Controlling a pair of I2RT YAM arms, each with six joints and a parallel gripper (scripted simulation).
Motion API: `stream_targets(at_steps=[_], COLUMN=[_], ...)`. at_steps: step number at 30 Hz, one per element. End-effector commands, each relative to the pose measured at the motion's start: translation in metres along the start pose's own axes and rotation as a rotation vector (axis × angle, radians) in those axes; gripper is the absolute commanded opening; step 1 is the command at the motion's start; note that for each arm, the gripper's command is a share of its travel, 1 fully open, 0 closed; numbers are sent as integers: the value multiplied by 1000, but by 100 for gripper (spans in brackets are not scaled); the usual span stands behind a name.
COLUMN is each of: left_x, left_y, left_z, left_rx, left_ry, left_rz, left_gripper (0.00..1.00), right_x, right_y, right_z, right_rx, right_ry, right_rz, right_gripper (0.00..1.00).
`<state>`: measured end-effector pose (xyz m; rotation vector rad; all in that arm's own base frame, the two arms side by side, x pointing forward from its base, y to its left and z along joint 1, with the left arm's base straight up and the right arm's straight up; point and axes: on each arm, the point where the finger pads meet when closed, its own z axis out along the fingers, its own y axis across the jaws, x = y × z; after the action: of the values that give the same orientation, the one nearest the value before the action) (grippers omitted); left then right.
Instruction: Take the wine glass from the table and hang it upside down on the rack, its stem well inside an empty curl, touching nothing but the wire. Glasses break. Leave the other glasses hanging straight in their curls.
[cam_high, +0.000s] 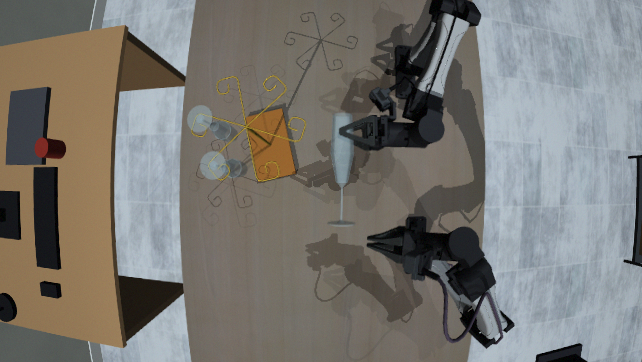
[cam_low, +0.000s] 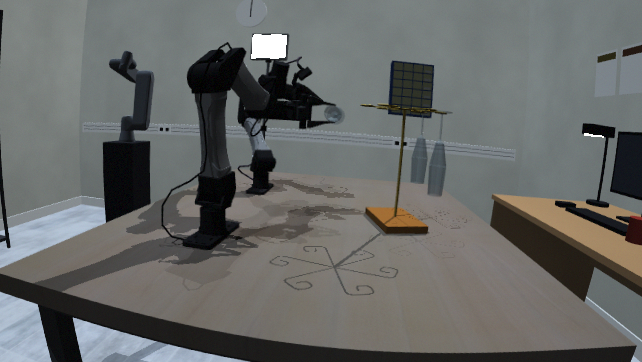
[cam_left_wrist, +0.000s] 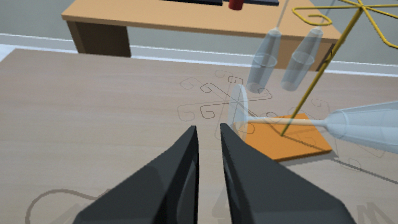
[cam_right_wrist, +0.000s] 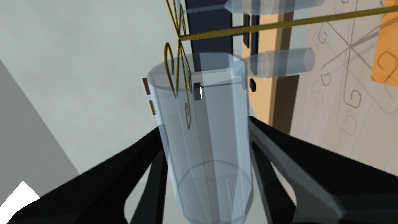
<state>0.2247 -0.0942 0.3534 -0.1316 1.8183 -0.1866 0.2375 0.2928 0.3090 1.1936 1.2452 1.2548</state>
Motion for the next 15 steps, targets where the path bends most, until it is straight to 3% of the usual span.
stream_targets(at_steps=[1, 15], left_x=[2, 27], left_y=[4, -25], left_z=[-3, -6], left_rx=[-71, -63], left_ry=[1, 31], left_rz=[3, 137], left_gripper=[15, 15], right_x=[-3, -3], right_y=[8, 8], right_z=[0, 0], right_rx=[-20, -20], right_ry=[-5, -5], right_rz=[65, 65], right_gripper=[0, 0])
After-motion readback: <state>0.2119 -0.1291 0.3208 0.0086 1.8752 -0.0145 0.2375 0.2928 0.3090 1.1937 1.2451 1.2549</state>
